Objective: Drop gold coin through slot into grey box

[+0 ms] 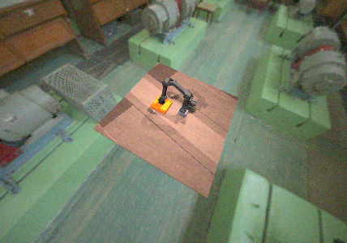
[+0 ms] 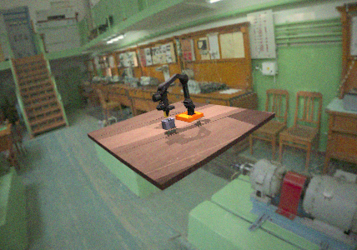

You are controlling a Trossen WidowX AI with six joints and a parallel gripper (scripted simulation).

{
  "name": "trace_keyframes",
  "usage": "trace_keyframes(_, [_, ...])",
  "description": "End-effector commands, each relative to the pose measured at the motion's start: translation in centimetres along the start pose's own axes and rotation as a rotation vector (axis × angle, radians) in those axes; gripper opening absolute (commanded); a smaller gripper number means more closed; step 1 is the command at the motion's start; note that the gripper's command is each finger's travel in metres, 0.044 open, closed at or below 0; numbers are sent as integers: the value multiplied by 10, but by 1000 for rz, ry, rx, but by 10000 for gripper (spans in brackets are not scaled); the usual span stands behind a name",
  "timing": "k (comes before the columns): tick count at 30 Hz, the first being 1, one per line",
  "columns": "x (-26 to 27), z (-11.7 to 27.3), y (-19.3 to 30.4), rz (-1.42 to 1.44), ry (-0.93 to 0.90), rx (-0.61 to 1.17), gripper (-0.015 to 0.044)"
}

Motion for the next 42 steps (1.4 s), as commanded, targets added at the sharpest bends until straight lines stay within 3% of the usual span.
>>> trace_keyframes(1, [0, 0, 0, -3, 0, 0, 0])
trace_keyframes(41, [0, -20, 1, 2, 0, 0, 0])
trace_keyframes(42, [0, -17, 1, 1, 1, -3, 26])
Point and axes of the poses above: the point midway between the two fingers, 35 mm back from their tips, its own z axis back along the fingers, its own x axis across the jaws, y = z × x, the point moved 10 cm from there along z, back along the fingers, and after that the axes turned 13 degrees about z, right-handed, at the moved point
